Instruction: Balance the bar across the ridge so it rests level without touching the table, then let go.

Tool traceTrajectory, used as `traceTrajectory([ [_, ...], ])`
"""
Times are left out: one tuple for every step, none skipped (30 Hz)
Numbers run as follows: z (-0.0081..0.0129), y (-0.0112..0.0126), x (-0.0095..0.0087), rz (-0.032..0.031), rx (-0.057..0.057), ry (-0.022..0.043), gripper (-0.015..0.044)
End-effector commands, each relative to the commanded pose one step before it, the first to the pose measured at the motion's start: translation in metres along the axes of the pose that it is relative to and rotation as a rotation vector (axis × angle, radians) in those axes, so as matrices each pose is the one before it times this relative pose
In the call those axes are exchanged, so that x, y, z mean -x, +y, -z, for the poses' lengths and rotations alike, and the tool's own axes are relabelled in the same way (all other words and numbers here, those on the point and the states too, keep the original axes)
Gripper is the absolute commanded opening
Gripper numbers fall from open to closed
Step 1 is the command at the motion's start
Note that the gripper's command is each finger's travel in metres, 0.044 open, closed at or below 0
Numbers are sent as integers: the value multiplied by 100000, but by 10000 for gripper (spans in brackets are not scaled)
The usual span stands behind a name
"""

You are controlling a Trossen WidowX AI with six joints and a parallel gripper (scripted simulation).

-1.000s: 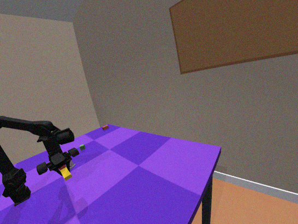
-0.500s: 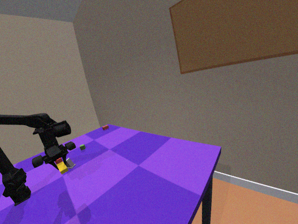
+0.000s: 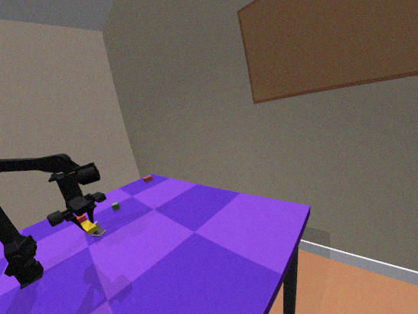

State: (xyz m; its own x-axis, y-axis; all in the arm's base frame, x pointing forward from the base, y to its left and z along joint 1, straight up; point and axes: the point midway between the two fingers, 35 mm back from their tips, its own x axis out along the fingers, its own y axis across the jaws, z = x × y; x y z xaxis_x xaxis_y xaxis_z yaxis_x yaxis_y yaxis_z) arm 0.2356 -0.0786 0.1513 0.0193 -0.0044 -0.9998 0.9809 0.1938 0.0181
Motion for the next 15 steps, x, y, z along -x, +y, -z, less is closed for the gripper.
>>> traceTrajectory([
  [1077,882,150,-151,5991,-178,0],
  [294,233,5,-20,1493,26,0],
  [295,234,5,-20,1493,26,0],
  [292,241,5,-21,1491,26,0],
  [293,242,5,-21,1492,26,0],
  [294,243,5,-21,1492,26,0],
  [295,243,5,-21,1492,26,0],
  [295,244,5,-21,1492,26,0],
  [279,242,5,-21,1422,25,0],
  [280,243,5,-21,1422,25,0],
  [281,243,5,-21,1422,25,0],
  [282,244,5,-21,1422,25,0],
  [283,244,4,-21,1422,25,0],
  [279,256,5,-22,1416,25,0],
  [280,257,5,-22,1420,25,0],
])
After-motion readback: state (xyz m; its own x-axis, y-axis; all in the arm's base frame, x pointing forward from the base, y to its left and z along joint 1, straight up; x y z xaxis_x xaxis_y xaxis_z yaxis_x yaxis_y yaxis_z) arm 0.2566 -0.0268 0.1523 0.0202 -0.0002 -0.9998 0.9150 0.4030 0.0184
